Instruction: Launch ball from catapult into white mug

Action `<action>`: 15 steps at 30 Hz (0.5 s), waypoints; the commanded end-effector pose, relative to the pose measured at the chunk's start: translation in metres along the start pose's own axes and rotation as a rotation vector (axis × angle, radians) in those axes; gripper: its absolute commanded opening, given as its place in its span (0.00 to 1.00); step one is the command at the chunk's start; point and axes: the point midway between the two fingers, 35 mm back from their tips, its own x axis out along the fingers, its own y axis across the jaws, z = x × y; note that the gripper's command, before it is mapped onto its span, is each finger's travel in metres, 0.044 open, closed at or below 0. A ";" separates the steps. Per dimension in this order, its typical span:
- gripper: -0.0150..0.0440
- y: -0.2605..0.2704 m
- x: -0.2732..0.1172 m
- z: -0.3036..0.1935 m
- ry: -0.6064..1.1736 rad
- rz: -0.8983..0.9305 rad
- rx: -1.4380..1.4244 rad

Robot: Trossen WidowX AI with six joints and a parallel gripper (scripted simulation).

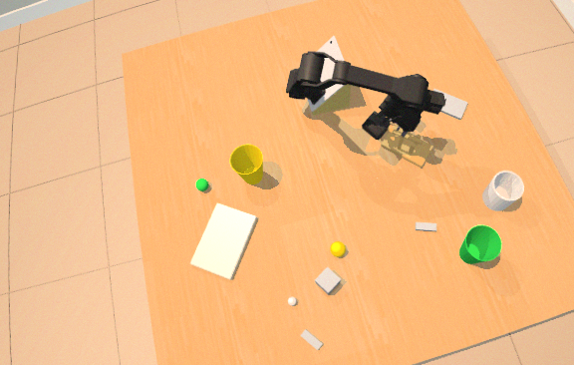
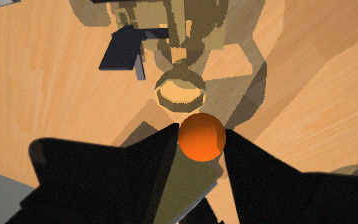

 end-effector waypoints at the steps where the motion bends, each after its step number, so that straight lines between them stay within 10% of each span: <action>1: 0.25 0.018 0.005 -0.002 0.050 -0.008 -0.088; 15: 0.25 0.019 0.020 0.002 0.053 -0.009 -0.091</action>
